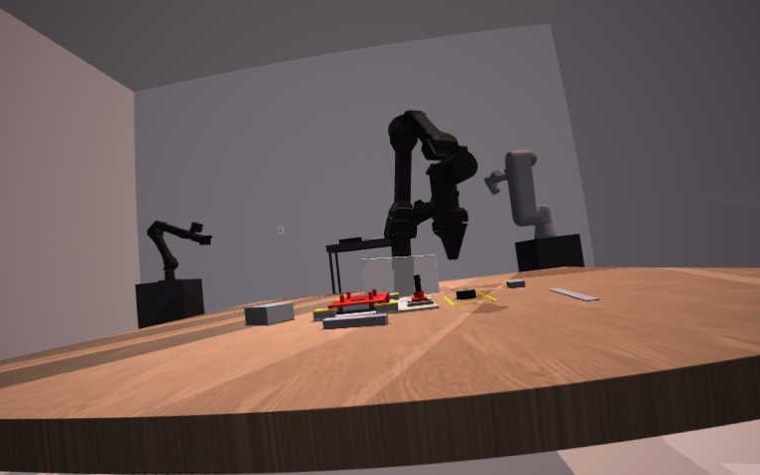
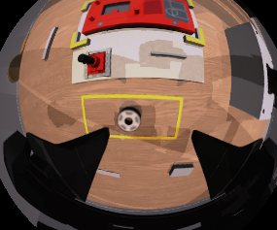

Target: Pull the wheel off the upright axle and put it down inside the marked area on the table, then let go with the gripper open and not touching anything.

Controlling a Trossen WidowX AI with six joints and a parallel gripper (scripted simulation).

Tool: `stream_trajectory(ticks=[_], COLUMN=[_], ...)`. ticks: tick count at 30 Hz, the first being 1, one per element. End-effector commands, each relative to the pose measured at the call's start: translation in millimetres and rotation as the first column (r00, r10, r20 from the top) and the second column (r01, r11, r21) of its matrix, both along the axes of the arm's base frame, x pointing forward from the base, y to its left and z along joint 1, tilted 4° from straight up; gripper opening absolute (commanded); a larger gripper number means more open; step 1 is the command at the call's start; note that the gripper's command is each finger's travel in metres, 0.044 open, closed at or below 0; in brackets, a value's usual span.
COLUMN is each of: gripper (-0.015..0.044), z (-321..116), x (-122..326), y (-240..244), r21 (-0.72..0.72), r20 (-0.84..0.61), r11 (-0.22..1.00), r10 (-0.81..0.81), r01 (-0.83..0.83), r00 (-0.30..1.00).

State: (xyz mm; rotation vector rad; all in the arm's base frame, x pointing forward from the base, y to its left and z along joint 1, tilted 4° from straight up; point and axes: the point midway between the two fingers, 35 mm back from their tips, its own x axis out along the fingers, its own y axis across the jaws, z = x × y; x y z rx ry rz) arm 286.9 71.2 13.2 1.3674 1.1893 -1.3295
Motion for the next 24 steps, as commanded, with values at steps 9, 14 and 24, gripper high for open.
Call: stream_trajectory(ticks=[9,14,24], gripper=[0.0440,0.0440,0.0440], z=[31,31,31], x=[-53,-53,-53], y=[-16,-16,-16], r21=[0.004,0.004,0.004], r20=[0.007,0.007,0.007], r11=[1.000,1.000,1.000], r10=[0.006,0.006,0.006], r01=[-0.006,-0.006,-0.006], r00=[1.000,1.000,1.000])
